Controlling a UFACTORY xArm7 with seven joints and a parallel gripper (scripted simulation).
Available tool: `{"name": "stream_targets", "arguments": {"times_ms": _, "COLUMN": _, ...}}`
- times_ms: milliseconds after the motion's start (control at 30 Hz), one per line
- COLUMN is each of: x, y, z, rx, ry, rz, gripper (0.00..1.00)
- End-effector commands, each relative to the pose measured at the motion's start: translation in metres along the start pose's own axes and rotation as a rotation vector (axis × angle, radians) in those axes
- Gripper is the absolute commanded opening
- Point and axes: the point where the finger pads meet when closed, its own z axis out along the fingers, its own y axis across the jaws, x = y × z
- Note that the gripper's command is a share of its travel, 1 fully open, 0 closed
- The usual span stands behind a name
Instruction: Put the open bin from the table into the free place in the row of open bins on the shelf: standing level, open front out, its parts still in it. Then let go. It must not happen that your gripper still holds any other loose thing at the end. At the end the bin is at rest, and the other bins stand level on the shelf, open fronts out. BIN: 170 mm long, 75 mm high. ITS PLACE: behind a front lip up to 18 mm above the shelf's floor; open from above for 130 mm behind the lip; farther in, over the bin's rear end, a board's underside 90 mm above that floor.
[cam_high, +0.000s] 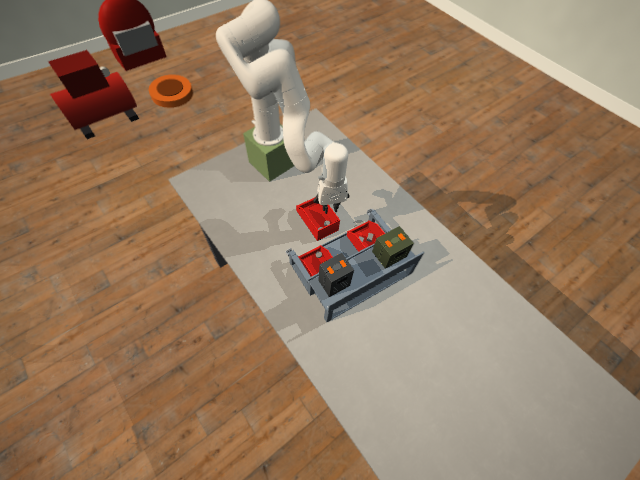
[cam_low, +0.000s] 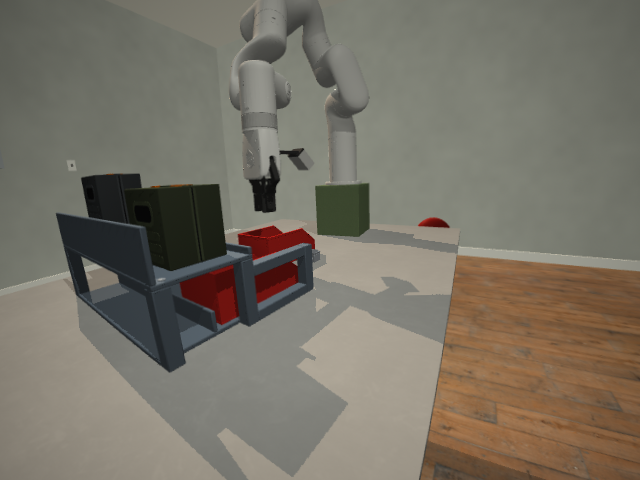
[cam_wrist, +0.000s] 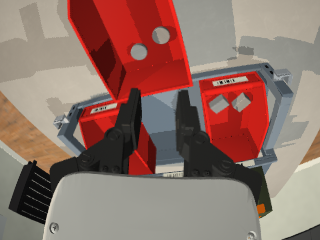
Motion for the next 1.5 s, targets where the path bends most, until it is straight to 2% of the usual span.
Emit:
{"name": "stream_targets", "arguments": {"times_ms": 0, "x": -0.0428, "y": -0.0124, "z": 0.0048, "rx": 0.0, "ry": -0.003, "rz": 0.201, "gripper": 0.33}}
{"name": "stream_targets", "arguments": {"times_ms": 367, "x": -0.0428, "y": -0.0124, "z": 0.0048, "rx": 0.0, "ry": -0.003, "rz": 0.201, "gripper": 0.33}}
{"name": "stream_targets", "arguments": {"times_ms": 533, "x": -0.0487, "y": -0.0141, "z": 0.0055, "rx": -0.001, "ry": -0.001, "rz": 0.455, "gripper": 0.33}}
{"name": "stream_targets", "arguments": {"times_ms": 933, "x": -0.0487, "y": -0.0141, "z": 0.0055, "rx": -0.001, "ry": -0.001, "rz": 0.455, "gripper": 0.33}}
{"name": "stream_targets", "arguments": {"times_ms": 1100, "x": -0.0413, "y": -0.0119, "z": 0.0045, "rx": -0.002, "ry": 0.002, "rz": 0.71, "gripper": 0.33}}
{"name": "stream_targets", "arguments": {"times_ms": 1467, "x": -0.0413, "y": -0.0119, "z": 0.0045, "rx": -0.002, "ry": 0.002, "rz": 0.71, "gripper": 0.33}}
